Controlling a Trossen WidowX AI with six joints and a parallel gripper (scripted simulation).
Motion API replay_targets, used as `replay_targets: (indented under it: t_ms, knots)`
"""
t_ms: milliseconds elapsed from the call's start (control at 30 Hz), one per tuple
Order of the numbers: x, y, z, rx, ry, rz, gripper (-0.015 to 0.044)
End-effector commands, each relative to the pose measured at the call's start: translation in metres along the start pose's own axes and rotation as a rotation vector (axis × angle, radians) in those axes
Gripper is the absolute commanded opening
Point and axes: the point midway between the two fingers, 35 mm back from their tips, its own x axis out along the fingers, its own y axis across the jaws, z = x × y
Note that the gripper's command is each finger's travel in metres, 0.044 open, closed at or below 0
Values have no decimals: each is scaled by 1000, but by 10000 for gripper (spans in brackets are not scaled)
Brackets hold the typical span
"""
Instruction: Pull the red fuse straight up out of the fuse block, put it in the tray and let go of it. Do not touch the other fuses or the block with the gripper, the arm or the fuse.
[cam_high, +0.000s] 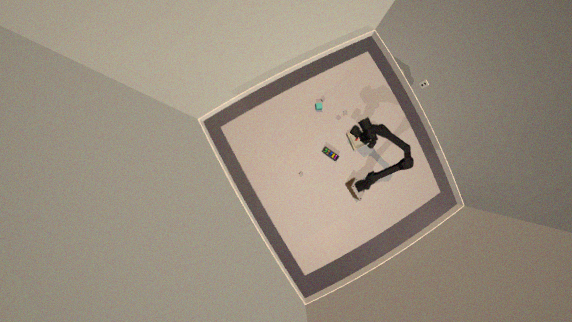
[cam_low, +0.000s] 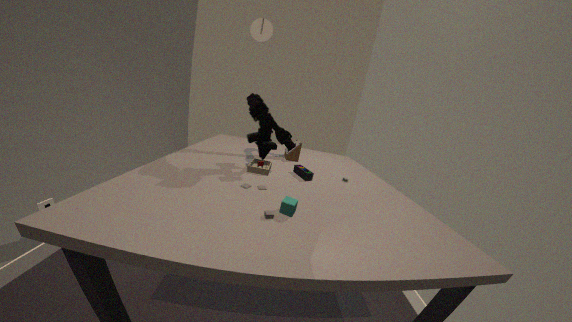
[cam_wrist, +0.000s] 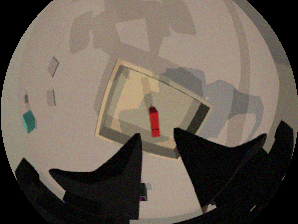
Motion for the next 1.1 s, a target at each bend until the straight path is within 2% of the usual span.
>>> replay_targets:
  t_ms: [0,133,300,1067]
  knots:
    - [0,0,0,2,0,0,236]
    - [-2,0,0,1,0,0,330]
    - [-37,0,-1,-6,-2,-2,330]
    - [-35,0,-1,-13,1,-3,330]
